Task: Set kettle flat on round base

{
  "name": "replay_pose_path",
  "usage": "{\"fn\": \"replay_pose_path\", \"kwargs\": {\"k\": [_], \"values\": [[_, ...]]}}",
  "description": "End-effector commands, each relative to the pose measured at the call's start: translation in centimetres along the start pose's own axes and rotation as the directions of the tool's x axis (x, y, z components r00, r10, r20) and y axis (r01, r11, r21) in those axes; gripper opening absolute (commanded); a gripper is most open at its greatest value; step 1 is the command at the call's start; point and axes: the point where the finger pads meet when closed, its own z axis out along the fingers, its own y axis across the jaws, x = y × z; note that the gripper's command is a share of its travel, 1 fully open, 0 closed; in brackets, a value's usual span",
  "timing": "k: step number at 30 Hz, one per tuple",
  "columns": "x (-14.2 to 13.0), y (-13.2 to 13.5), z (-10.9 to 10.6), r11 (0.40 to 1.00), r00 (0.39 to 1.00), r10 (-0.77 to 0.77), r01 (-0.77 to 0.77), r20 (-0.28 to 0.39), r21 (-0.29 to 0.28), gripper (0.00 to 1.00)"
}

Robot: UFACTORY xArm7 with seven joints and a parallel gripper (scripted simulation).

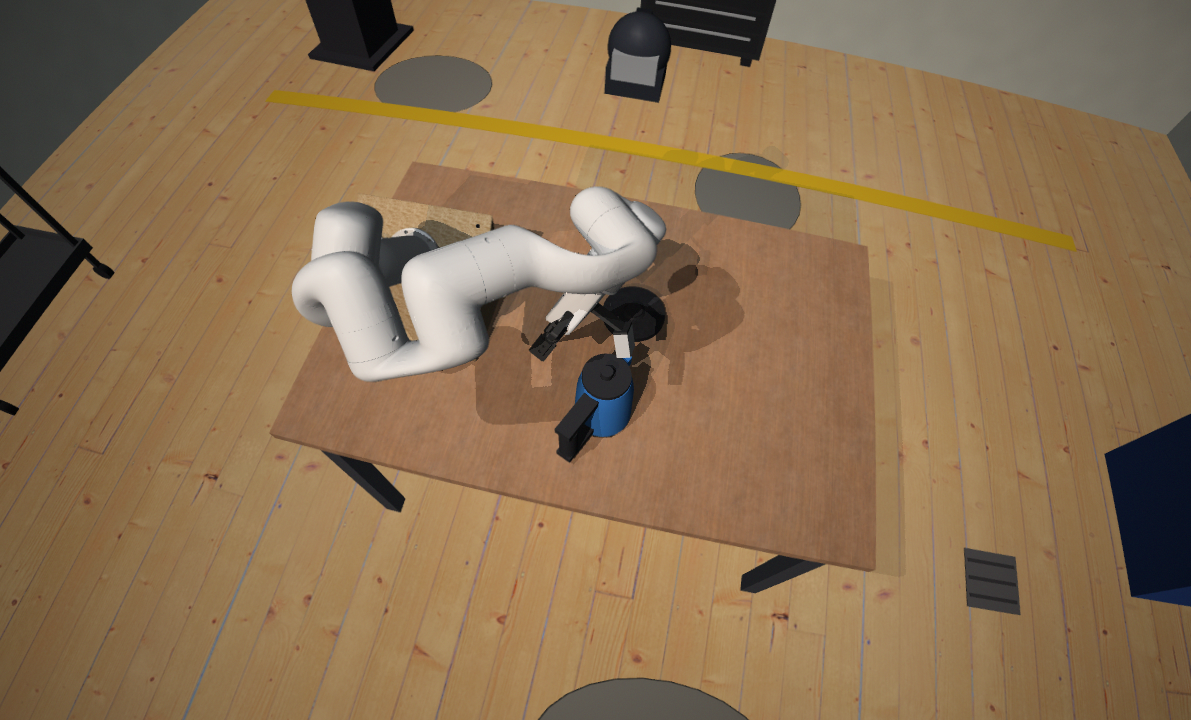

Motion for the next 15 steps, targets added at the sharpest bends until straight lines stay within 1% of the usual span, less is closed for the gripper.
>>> {"fn": "replay_pose_path", "kwargs": {"k": [1, 6, 15], "values": [[-0.8, 1.2, -1.9, 1.0, 1.0, 0.002, -0.002, -0.005, 0.003, 0.81], [-1.3, 1.9, -2.9, 1.0, 1.0, 0.002, -0.002, -0.005, 0.003, 0.81], [-1.4, 2.0, -3.1, 1.0, 1.0, 0.002, -0.002, -0.005, 0.003, 0.81]]}}
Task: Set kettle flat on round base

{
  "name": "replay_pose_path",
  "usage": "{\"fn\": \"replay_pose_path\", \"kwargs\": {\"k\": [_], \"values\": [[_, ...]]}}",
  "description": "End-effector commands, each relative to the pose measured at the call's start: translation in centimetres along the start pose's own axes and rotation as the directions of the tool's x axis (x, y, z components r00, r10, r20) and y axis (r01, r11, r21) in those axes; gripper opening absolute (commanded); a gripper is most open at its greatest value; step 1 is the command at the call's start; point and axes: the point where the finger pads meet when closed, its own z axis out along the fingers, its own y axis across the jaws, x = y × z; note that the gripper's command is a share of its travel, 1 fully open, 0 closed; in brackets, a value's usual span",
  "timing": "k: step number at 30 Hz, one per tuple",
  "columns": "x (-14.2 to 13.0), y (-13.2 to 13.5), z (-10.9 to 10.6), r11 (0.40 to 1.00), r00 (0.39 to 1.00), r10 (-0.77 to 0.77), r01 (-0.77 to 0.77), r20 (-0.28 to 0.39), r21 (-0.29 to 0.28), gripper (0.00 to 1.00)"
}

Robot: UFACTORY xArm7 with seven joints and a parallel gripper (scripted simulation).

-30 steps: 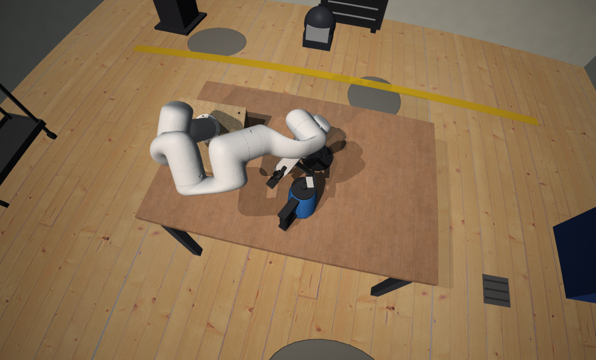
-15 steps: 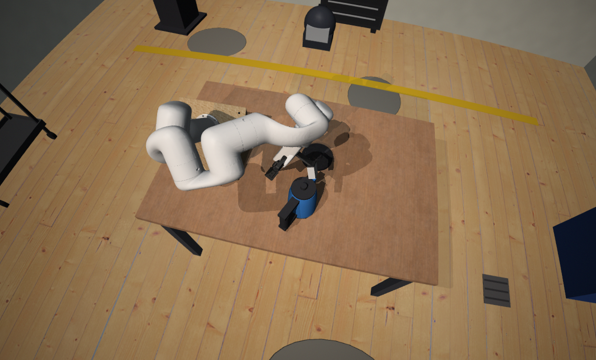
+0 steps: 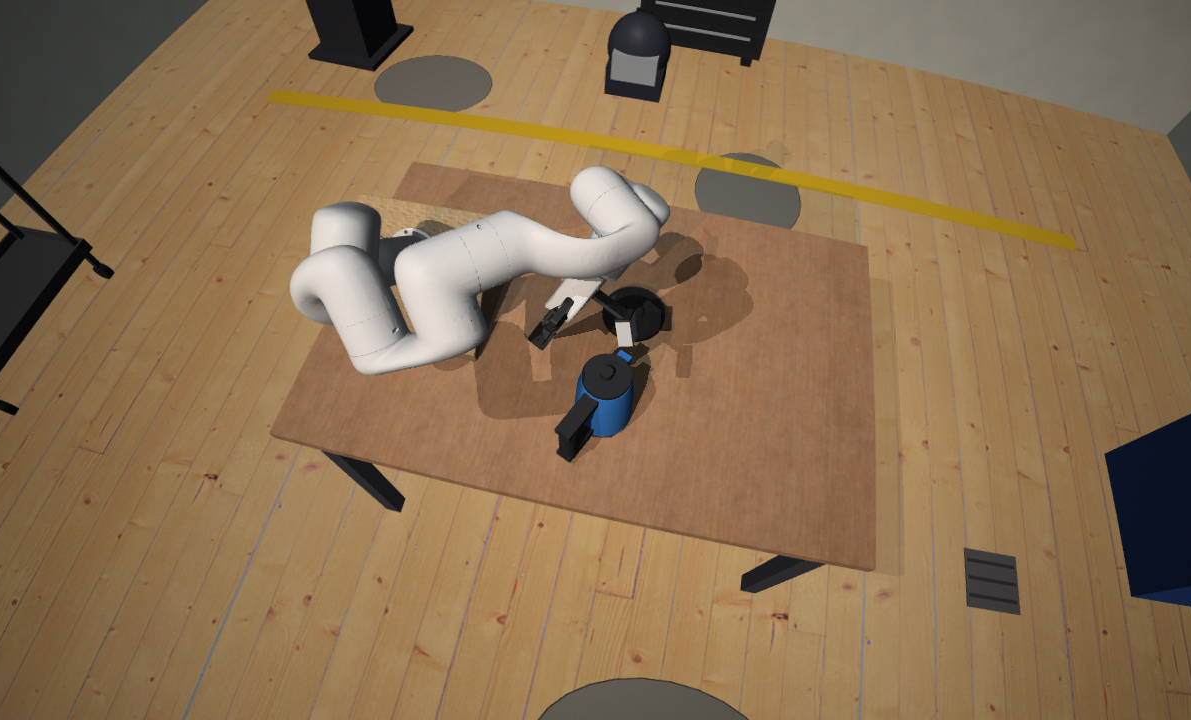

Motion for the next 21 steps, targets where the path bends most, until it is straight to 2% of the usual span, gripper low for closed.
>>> {"fn": "replay_pose_path", "kwargs": {"k": [1, 14, 21], "values": [[-0.04, 0.06, -0.21, 1.0, 1.0, 0.002, -0.002, -0.004, 0.004, 0.81], [0.26, -0.02, -0.08, 0.998, 0.998, 0.056, -0.055, -0.01, 0.027, 0.81], [0.79, -0.15, 0.13, 0.986, 0.988, 0.152, -0.151, -0.014, 0.069, 0.81]]}}
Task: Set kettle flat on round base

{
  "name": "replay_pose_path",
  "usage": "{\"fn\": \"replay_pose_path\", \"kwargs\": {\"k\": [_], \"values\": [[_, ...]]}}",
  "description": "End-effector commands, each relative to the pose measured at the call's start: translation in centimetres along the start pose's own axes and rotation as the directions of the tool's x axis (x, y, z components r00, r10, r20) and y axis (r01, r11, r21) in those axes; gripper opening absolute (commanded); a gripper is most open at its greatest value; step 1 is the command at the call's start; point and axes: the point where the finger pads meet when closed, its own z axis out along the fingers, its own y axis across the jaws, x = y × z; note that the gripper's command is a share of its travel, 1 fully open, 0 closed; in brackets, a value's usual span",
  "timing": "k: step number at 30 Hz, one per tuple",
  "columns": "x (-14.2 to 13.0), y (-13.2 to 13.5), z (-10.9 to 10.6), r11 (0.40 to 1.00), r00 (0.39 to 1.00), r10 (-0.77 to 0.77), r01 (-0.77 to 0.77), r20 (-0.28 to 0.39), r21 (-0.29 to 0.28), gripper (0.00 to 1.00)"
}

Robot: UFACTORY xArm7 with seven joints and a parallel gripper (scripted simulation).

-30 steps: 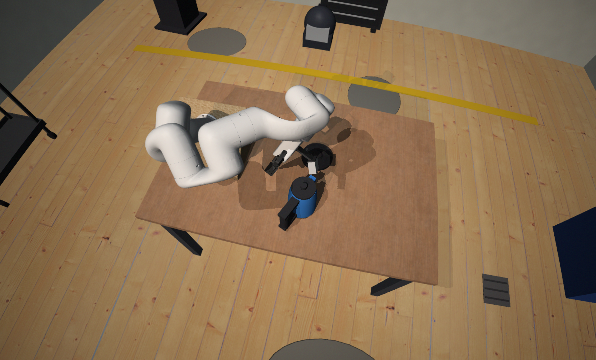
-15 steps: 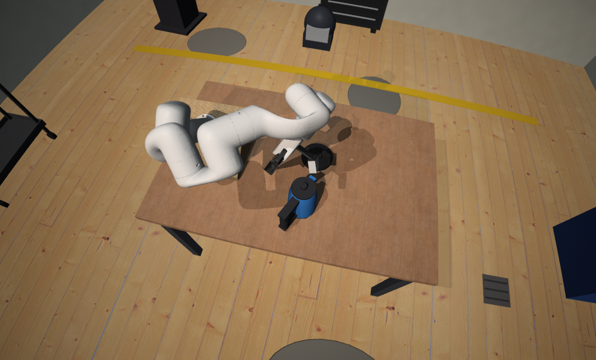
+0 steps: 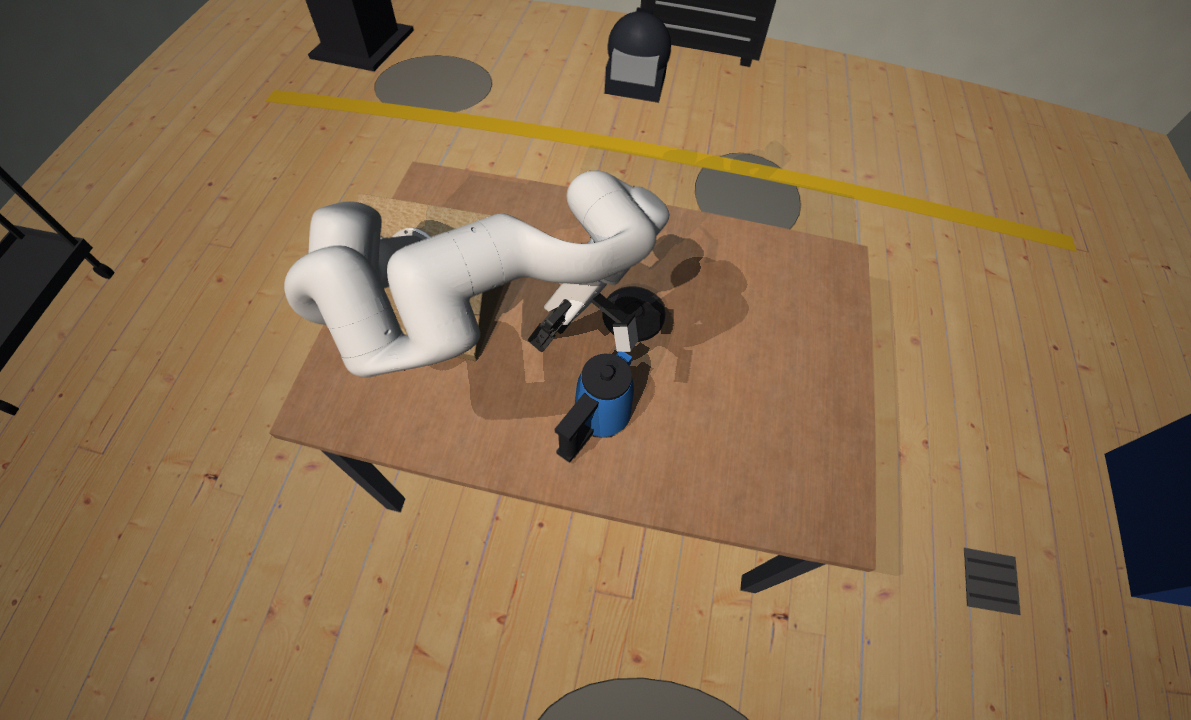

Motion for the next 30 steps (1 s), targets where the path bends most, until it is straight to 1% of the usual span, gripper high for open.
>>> {"fn": "replay_pose_path", "kwargs": {"k": [1, 8, 10, 14, 19, 25, 27, 30], "values": [[0.3, -0.1, 0.0, 0.997, 0.998, 0.067, -0.066, -0.008, 0.031, 0.81], [1.2, -0.3, 0.3, 0.97, 0.975, 0.224, -0.222, -0.006, 0.1, 0.81], [1.2, -0.3, 0.3, 0.97, 0.975, 0.224, -0.222, -0.006, 0.1, 0.81], [1.8, -0.4, 0.4, 0.933, 0.944, 0.331, -0.328, 0.007, 0.147, 0.81], [2.7, -0.5, 0.6, 0.859, 0.881, 0.472, -0.469, 0.039, 0.208, 0.81], [3.8, -0.5, 0.7, 0.729, 0.772, 0.628, -0.628, 0.101, 0.272, 0.81], [3.8, -0.5, 0.7, 0.729, 0.772, 0.628, -0.628, 0.101, 0.272, 0.81], [4.4, -0.5, 0.7, 0.647, 0.703, 0.697, -0.702, 0.141, 0.297, 0.81]]}}
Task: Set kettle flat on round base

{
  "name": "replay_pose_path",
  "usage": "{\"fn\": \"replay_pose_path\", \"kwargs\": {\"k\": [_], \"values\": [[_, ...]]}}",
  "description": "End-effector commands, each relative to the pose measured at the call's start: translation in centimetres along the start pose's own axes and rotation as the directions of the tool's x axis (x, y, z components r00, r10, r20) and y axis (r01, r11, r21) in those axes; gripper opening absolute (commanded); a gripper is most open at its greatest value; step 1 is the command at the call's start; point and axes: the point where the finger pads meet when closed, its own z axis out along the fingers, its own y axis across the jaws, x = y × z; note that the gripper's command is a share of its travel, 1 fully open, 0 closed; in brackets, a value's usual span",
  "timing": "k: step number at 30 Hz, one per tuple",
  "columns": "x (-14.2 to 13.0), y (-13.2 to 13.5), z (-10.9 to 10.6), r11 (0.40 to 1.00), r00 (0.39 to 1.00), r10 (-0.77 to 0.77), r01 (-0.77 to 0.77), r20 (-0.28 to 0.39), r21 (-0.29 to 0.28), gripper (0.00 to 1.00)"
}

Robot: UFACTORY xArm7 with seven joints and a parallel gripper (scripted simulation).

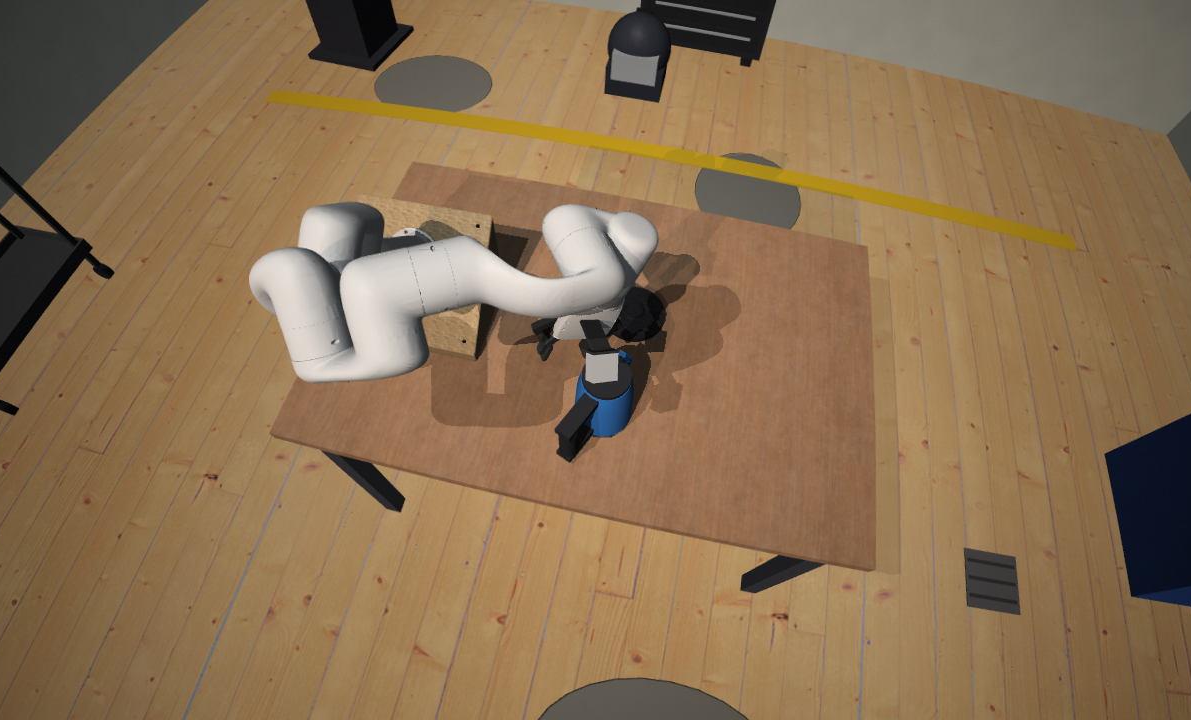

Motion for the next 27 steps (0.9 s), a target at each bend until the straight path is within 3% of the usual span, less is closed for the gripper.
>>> {"fn": "replay_pose_path", "kwargs": {"k": [1, 12, 14, 27], "values": [[0.6, -0.4, -0.1, 0.988, 0.99, 0.139, -0.14, 0.014, 0.062, 0.81], [2.4, -1.3, -0.3, 0.861, 0.877, 0.467, -0.481, 0.115, 0.167, 0.81], [2.4, -1.3, -0.3, 0.861, 0.877, 0.467, -0.481, 0.115, 0.167, 0.81], [4.2, -1.8, -0.8, 0.657, 0.689, 0.684, -0.725, 0.24, 0.207, 0.81]]}}
